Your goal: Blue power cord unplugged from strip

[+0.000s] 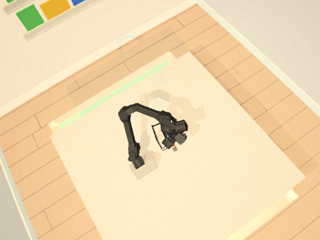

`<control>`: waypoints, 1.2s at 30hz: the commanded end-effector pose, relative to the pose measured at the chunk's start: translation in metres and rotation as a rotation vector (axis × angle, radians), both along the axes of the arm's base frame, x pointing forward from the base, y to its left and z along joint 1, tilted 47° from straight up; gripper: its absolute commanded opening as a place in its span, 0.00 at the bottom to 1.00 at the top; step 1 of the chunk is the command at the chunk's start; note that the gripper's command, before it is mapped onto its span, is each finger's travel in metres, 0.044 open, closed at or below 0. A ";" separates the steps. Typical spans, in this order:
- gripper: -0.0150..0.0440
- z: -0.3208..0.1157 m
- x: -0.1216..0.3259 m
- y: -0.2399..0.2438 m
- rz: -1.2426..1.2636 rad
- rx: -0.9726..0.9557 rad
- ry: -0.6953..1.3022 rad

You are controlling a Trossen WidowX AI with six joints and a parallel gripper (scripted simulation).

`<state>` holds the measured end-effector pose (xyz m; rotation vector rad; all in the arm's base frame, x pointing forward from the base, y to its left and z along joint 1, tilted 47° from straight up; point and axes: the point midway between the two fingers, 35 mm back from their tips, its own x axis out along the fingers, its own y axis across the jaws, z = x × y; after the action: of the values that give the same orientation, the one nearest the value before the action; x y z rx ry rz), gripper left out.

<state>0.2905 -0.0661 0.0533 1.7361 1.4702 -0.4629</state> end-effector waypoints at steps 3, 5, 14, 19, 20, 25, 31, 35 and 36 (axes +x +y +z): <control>0.53 -0.027 -0.021 0.049 -0.100 0.128 0.426; 0.53 -0.027 -0.021 0.049 -0.100 0.128 0.426; 0.53 -0.025 -0.020 0.052 -0.101 0.128 0.426; 0.53 -0.019 -0.019 0.057 -0.101 0.128 0.426; 0.53 -0.018 -0.018 0.058 -0.101 0.128 0.426; 0.53 -0.012 -0.017 0.063 -0.101 0.128 0.426; 0.53 -0.005 -0.016 0.070 -0.101 0.129 0.426; 0.53 0.000 -0.015 0.075 -0.100 0.130 0.426; 0.53 0.001 -0.015 0.076 -0.100 0.130 0.426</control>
<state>0.2747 0.0064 0.0510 1.8957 1.7407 -0.8476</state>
